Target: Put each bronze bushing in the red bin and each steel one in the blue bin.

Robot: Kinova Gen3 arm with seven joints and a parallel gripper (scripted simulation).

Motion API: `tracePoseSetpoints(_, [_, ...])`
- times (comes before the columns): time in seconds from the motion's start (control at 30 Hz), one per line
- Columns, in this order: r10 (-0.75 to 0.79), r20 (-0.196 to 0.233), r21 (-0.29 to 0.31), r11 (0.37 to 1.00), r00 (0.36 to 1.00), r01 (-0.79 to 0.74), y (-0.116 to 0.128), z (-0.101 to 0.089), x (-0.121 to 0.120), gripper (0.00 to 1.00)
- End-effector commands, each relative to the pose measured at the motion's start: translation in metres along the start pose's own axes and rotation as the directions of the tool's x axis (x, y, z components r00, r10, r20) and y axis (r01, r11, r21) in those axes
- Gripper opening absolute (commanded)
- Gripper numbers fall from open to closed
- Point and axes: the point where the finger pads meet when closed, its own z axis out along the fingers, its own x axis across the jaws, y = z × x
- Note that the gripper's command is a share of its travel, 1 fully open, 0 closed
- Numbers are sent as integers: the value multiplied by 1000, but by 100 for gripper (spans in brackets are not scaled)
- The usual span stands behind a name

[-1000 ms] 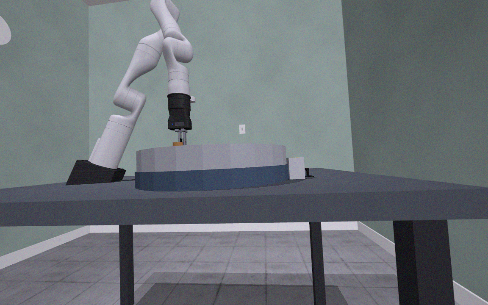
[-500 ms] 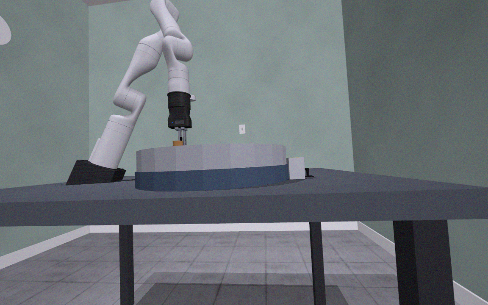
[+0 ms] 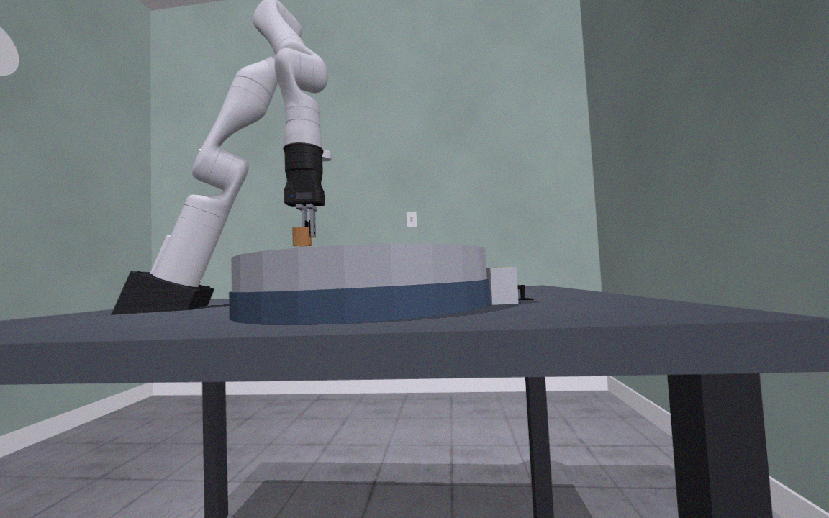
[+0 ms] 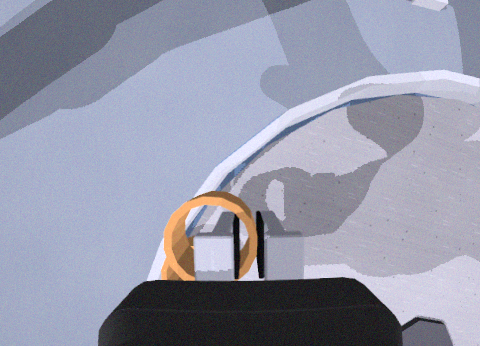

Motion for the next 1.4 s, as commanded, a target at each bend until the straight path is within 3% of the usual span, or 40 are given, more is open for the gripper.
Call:
tracePoseSetpoints(0.0, [-1, -9, -13, 1000, 1000, 1, 3, -9, 3, 0])
tracePoseSetpoints(0.07, [-1, -9, -13, 1000, 1000, 1, 2, -17, 2, 0])
tracePoseSetpoints(0.4, [-1, -9, -13, 1000, 1000, 1, 2, -17, 2, 0])
tracePoseSetpoints(0.47, [-98, -7, -12, 995, 995, 98, -20, -17, 8, 0])
tracePoseSetpoints(0.53, [-98, -7, -12, 995, 995, 98, -20, -17, 8, 0])
tracePoseSetpoints(0.63, [-243, -5, -13, 970, 970, 242, -54, -16, 17, 0])
tracePoseSetpoints(0.73, [-243, -5, -13, 970, 970, 242, -54, -16, 17, 0])
tracePoseSetpoints(0.9, [-470, -2, -15, 883, 883, 470, -110, -16, 32, 0])
tracePoseSetpoints(1.1, [-513, -1, -15, 858, 859, 513, -122, -16, 35, 0])
tracePoseSetpoints(1.23, [-670, 2, -15, 743, 743, 670, -167, -15, 47, 0])
tracePoseSetpoints(1.33, [-670, 2, -15, 743, 743, 670, -167, -15, 47, 0])
tracePoseSetpoints(1.37, [-705, 3, -15, 709, 709, 705, -178, -15, 50, 0])
